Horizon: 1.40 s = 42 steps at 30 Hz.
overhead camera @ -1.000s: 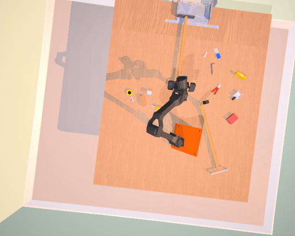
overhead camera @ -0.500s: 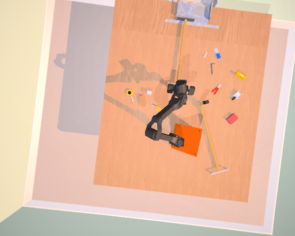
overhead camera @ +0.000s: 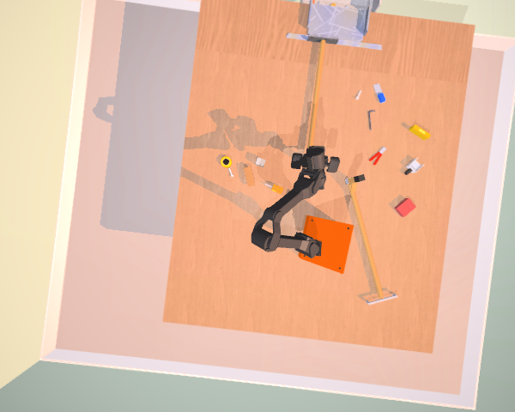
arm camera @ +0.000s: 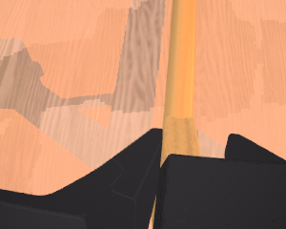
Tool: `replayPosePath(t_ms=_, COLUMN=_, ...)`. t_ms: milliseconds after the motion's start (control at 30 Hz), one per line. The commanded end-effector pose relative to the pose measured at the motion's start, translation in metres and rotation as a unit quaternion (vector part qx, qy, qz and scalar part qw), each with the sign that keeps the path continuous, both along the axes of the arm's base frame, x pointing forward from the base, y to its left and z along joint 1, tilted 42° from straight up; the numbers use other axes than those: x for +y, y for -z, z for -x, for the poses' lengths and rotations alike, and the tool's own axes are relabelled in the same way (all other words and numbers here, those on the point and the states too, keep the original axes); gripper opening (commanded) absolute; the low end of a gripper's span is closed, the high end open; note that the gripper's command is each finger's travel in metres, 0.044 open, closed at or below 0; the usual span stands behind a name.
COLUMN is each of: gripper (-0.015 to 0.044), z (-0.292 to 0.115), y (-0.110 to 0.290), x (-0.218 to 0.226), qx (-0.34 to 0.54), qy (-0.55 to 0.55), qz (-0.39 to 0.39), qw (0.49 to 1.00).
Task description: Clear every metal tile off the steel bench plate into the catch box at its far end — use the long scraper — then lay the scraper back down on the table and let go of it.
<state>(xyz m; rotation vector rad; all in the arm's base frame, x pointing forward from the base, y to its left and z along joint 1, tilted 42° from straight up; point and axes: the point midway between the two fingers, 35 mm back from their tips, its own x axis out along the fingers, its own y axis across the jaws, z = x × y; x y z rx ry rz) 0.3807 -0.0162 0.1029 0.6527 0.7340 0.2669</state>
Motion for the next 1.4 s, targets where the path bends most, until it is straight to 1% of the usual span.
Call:
replayPosePath(t_ms=0, gripper=0.0000, z=0.006, y=-0.001, x=-0.002, qx=-0.006, qy=0.002, qz=0.004, qw=1.000)
replayPosePath(t_ms=567, gripper=0.0000, z=0.033, y=0.007, x=0.004, qx=-0.006, qy=0.003, qz=0.004, qw=1.000)
replayPosePath(t_ms=1367, gripper=0.0000, z=0.037, y=0.027, x=-0.016, qx=-0.003, qy=0.003, qz=0.000, qw=1.000)
